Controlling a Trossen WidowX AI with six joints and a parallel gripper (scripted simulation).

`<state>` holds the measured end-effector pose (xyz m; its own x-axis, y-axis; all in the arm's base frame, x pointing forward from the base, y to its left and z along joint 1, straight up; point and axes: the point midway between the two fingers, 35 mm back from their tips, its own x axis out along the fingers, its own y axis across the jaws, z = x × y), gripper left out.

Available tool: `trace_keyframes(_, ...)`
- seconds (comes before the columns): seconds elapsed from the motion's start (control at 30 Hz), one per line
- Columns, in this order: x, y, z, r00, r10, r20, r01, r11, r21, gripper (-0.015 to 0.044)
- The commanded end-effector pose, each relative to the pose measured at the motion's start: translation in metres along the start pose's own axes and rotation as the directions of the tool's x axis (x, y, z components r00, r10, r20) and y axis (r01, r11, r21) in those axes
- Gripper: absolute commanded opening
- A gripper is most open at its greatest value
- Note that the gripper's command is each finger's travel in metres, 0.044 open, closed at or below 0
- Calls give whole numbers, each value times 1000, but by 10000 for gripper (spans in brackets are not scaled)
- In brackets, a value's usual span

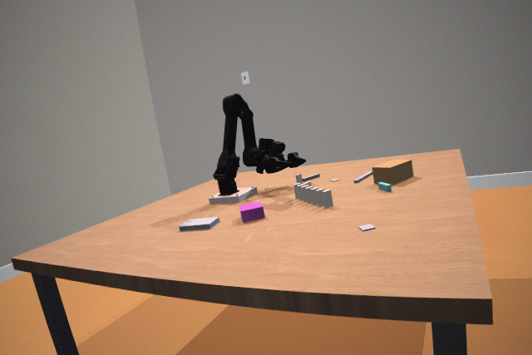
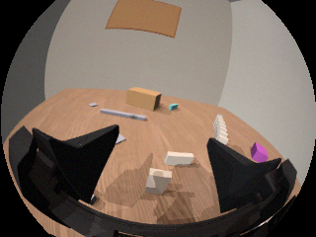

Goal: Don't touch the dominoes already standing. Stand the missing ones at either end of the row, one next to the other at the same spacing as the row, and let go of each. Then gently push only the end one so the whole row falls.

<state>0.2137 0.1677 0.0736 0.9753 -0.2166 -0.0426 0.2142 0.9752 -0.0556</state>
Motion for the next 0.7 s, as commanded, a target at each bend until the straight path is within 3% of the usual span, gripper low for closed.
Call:
trace_keyframes(0.0, 8, 7, 2, 1000, 14, -24, -15, 1000, -12, 440)
trace_keyframes(0.13, 28, 32, -2, 992, 65, -109, -70, 997, -44, 440)
trace_keyframes(0.27, 56, 58, -10, 949, 121, -292, -153, 984, -89, 440)
trace_keyframes(0.43, 78, 66, -16, 816, 133, -563, -223, 970, -94, 440)
trace_keyframes(0.67, 88, 66, 0, 664, 171, -728, -221, 975, 27, 440)
